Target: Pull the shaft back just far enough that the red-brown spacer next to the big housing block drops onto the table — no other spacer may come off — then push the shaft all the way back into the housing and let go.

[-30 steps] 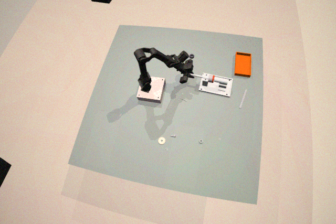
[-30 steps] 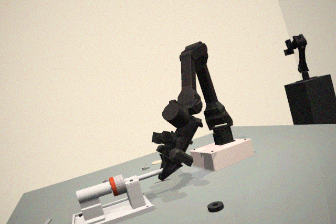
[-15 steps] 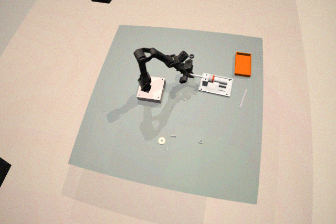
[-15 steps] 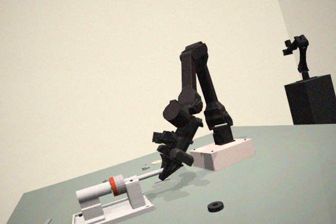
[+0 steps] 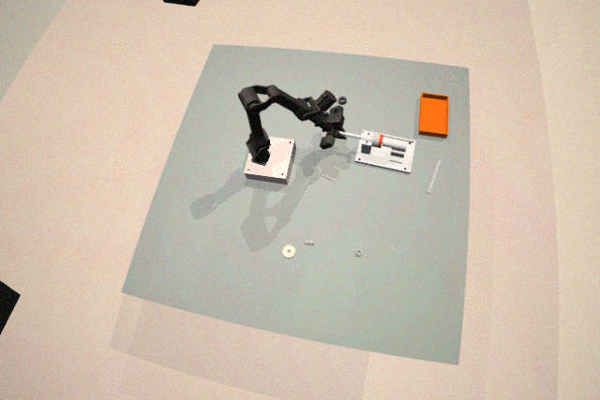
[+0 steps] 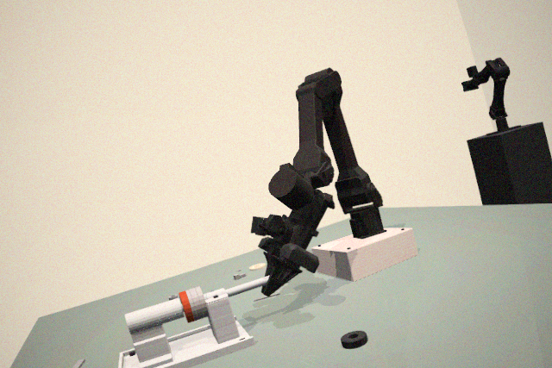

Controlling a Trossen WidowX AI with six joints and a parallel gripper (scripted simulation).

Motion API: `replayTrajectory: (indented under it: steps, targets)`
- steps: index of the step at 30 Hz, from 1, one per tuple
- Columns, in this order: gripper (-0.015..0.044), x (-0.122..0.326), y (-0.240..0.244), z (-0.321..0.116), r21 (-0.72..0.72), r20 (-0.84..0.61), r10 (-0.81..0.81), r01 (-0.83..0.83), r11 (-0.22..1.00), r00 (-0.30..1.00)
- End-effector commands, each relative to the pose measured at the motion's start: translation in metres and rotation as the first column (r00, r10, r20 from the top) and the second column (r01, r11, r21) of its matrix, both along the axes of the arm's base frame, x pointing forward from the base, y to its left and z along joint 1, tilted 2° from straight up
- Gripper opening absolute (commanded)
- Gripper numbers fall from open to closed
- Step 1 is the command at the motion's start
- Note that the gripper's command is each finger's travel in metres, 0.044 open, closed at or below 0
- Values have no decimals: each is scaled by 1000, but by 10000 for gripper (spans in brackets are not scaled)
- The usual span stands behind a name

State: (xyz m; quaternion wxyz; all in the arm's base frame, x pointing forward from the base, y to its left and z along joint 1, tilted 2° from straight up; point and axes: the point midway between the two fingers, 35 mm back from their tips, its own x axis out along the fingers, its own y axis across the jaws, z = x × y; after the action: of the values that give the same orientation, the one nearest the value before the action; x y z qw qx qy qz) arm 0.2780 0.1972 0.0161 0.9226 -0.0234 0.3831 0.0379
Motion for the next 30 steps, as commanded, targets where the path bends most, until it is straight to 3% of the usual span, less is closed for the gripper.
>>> replayTrajectory:
  steps: [1,30]
  targets:
    - [0,-1,0,0,2,0,-2,2,1000,1000]
    - [0,-4,-1,0,2,-1,-2,2,1000,1000]
